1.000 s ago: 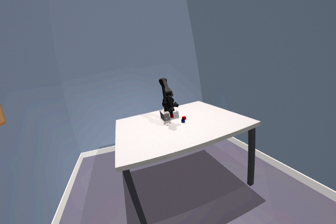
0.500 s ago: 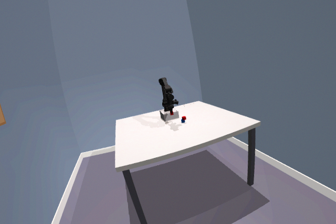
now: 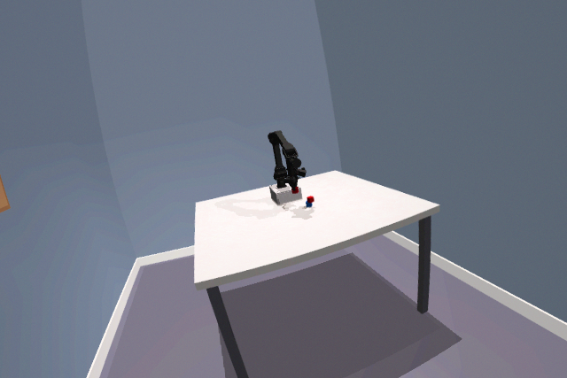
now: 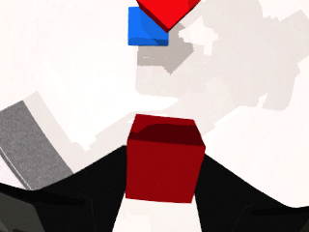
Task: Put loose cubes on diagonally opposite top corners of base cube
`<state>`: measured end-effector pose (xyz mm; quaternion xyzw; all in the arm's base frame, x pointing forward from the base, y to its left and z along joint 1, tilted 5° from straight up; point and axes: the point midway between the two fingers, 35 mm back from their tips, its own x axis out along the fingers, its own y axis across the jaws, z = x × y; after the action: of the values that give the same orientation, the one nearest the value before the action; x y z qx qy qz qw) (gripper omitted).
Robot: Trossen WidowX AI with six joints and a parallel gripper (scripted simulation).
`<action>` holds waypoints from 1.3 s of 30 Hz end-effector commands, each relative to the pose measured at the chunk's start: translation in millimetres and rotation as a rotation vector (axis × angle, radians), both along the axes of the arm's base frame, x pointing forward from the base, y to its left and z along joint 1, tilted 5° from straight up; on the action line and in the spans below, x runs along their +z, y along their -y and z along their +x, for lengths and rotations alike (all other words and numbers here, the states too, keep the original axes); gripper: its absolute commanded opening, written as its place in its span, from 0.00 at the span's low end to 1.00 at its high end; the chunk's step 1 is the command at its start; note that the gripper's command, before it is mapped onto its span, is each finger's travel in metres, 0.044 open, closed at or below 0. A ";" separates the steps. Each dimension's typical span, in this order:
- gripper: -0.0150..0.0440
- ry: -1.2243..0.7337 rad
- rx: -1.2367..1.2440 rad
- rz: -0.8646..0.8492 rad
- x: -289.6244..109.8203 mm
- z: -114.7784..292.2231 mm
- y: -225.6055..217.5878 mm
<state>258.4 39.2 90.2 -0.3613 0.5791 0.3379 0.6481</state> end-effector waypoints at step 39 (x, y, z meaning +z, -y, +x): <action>0.43 -0.009 -0.676 0.072 -30.0 5.3 -65.7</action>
<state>266.3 107.2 73.7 -0.1237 0.6495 0.1306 0.7387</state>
